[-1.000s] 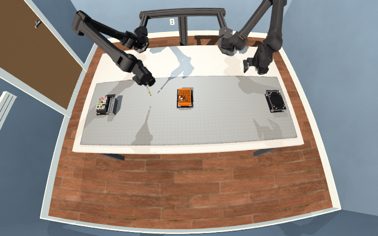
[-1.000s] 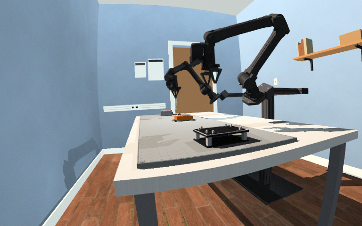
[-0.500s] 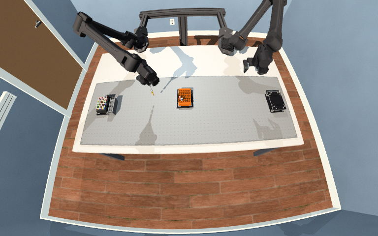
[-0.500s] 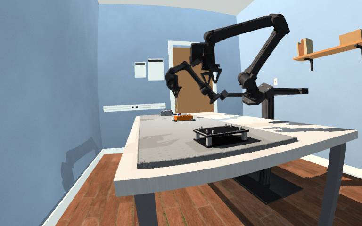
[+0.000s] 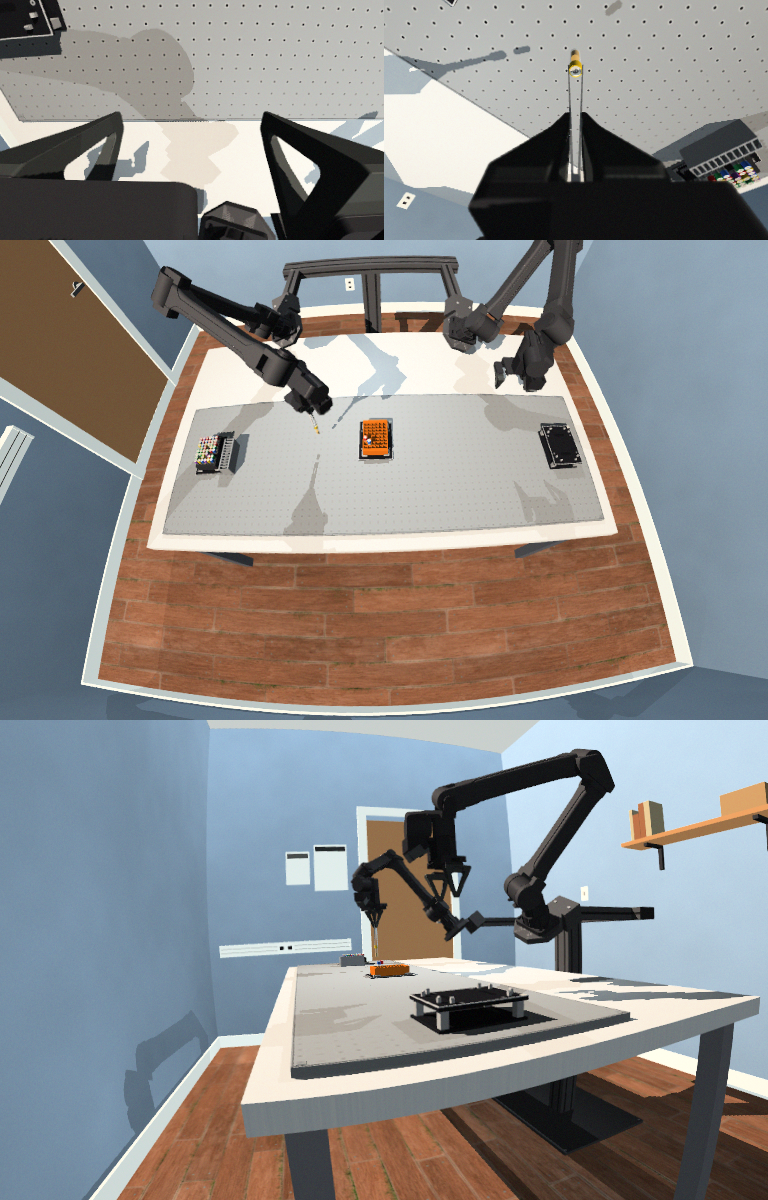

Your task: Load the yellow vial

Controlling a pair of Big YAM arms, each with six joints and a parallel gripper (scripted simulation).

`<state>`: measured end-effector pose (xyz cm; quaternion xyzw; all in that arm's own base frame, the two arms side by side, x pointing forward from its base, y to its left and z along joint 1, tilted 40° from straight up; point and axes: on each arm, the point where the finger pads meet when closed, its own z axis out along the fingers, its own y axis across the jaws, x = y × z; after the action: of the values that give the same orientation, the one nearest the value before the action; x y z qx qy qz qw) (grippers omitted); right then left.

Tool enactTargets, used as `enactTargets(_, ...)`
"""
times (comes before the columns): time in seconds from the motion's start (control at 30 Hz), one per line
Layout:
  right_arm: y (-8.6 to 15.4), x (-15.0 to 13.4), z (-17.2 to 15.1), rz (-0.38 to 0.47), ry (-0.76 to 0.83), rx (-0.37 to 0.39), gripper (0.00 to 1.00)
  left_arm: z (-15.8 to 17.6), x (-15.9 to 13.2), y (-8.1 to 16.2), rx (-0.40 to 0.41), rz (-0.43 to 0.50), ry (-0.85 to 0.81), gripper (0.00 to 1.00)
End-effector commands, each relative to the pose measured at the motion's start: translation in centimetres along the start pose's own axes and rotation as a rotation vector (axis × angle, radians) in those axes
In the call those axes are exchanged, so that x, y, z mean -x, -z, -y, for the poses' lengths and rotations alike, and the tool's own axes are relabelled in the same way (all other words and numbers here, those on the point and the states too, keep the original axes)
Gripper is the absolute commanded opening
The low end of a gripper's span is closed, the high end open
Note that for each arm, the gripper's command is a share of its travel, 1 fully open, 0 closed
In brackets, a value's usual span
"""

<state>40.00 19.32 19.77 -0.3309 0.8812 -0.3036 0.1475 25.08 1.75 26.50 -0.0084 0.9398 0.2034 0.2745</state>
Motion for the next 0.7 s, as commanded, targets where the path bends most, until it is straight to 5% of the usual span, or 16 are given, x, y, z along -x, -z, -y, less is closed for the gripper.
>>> enactTargets(0.0,2.6,1.9,0.2,0.055,-0.026,-0.003,0.09,-0.1,1.0,0.9,-0.003,0.024,0.021,1.00)
enactTargets(0.67,2.4,3.9,-2.4,0.046,-0.016,-0.002,0.09,-0.1,1.0,0.9,-0.003,0.024,0.021,1.00)
